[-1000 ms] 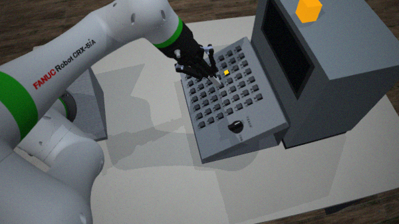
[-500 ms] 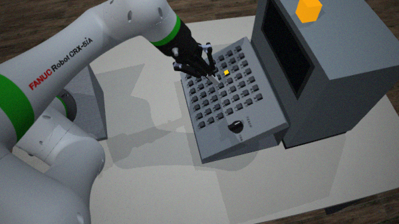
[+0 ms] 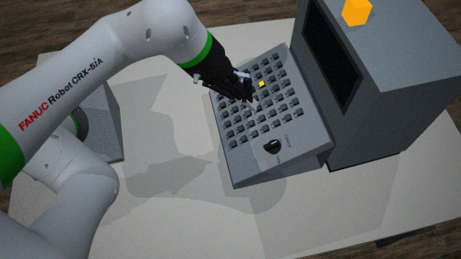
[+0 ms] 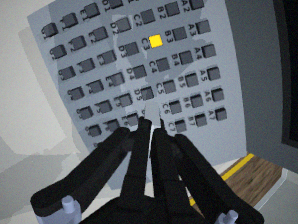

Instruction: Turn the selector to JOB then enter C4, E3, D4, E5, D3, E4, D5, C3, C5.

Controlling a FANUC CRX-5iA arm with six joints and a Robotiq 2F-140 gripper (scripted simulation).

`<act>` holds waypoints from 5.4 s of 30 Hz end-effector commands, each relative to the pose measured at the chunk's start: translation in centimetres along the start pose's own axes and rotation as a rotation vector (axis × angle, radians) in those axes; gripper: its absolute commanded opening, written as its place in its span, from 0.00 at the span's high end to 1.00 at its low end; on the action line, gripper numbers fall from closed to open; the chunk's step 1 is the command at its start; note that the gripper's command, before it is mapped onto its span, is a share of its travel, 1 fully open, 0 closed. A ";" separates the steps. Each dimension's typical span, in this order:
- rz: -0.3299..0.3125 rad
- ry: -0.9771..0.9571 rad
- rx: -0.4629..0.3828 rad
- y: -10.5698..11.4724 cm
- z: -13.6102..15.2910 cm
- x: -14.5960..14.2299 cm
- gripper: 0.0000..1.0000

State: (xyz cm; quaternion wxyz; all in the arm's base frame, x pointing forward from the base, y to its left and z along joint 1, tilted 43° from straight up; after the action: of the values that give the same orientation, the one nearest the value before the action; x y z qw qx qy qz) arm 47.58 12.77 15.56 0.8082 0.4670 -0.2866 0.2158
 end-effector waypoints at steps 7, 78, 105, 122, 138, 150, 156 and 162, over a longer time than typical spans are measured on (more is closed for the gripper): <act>0.000 -0.393 0.000 0.5 3.4 2.1 1.00; 0.000 -1.117 0.000 1.4 9.6 6.1 0.67; 0.000 -1.117 0.000 1.3 9.6 6.1 0.67; 0.000 -1.117 0.000 0.1 9.6 6.1 0.67; 0.000 -1.117 0.000 -1.3 9.6 6.1 0.67; 0.000 -1.117 0.000 -1.5 9.6 6.1 0.67; 0.000 -1.117 0.000 -1.5 9.6 6.1 0.67; 0.000 -1.117 0.000 -1.5 9.6 6.1 0.67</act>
State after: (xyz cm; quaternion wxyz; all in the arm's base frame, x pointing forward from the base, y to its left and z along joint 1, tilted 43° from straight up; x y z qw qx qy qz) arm 50.54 4.09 22.46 0.5334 0.5104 -0.6714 -0.0646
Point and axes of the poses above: the point where the finger pads meet when closed, its own y axis back along the fingers, its own x axis across the jaws, z = x × y, the point moved 6 cm from there along y, back along the fingers, and after that the axes turned 5 degrees about -y, right-handed, at the moved point
